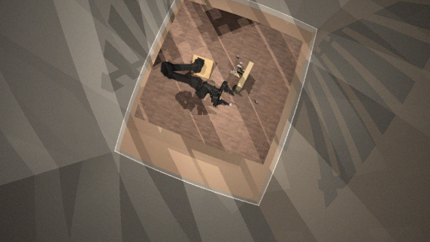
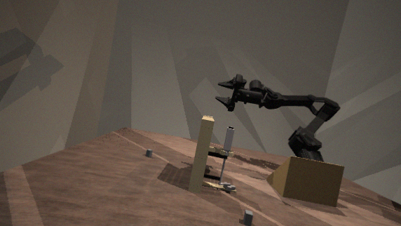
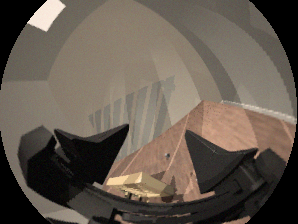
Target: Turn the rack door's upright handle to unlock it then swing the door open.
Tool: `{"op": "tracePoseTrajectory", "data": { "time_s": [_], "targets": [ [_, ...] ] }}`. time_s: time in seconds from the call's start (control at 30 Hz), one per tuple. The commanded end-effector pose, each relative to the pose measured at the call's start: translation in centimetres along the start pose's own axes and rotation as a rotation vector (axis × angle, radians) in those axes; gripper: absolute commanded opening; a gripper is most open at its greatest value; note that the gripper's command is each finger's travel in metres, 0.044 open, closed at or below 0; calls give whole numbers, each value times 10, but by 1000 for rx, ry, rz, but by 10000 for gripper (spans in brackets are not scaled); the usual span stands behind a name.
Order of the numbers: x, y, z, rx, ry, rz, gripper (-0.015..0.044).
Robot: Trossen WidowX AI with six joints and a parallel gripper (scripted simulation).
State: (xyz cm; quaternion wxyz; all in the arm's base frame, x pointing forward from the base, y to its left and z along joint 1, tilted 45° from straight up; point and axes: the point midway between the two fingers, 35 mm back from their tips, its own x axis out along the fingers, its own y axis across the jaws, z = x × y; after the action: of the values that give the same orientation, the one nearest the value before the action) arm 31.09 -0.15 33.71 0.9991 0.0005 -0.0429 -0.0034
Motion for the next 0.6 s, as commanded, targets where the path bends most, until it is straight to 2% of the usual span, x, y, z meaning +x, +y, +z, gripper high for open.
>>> {"op": "tracePoseTrajectory", "data": {
  "time_s": [0.0,0.1,0.57],
  "targets": [
    [1,0,-1,2,4,0,374],
    [9,4,-10,28,64,3,296],
    [43,35,-70,136,421,-8,296]
  ]
}}
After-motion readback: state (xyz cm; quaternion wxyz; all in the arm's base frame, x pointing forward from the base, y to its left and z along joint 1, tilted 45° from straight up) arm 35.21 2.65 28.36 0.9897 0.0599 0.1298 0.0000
